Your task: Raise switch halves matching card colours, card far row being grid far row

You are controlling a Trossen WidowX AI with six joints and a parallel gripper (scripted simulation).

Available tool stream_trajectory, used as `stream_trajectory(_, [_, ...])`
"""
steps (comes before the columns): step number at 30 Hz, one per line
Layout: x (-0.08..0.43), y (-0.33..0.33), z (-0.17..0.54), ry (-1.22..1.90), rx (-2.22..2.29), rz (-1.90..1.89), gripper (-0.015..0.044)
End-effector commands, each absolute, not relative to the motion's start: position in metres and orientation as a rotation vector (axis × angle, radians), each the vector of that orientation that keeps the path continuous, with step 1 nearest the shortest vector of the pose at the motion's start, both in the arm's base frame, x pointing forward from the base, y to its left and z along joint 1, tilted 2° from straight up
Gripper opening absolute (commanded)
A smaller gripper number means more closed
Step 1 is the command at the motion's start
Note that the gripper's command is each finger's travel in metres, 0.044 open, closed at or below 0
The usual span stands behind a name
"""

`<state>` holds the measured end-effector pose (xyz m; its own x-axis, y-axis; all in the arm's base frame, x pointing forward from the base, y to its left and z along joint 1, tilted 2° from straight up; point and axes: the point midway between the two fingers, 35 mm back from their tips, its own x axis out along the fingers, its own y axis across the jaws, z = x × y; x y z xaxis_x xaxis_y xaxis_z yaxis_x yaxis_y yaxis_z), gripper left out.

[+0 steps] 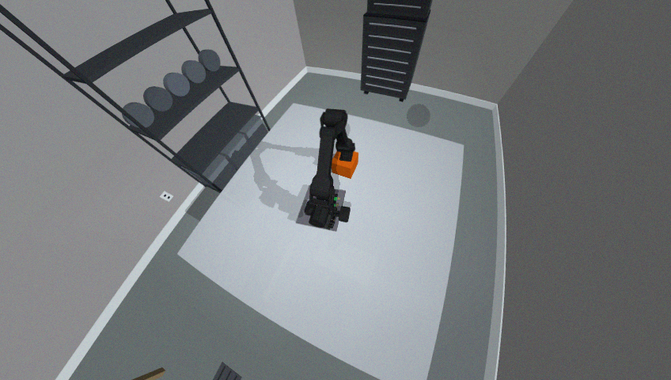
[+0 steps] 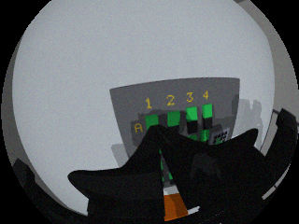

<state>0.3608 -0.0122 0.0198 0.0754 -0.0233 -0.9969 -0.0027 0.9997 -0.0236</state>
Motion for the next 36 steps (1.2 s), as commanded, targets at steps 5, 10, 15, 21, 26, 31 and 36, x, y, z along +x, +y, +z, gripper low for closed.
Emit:
stream_trajectory(5, [0.358, -0.013, 0.01, 1.514, -0.018, -0.02, 0.0])
stream_trajectory(10, [0.358, -0.013, 0.002, 1.514, -0.018, -0.02, 0.0])
stream_trajectory(15, [0.358, -0.013, -0.001, 1.514, -0.018, -0.02, 0.0])
stream_trajectory(21, [0.358, -0.013, -0.001, 1.514, -0.018, -0.02, 0.0])
stream_trajectory(26, [0.358, -0.013, -0.001, 1.514, -0.018, -0.02, 0.0])
stream_trajectory(31, [0.358, -0.013, -0.001, 1.514, -0.018, -0.02, 0.0])
stream_trajectory(36, [0.358, -0.013, -0.001, 1.514, -0.018, -0.02, 0.0])
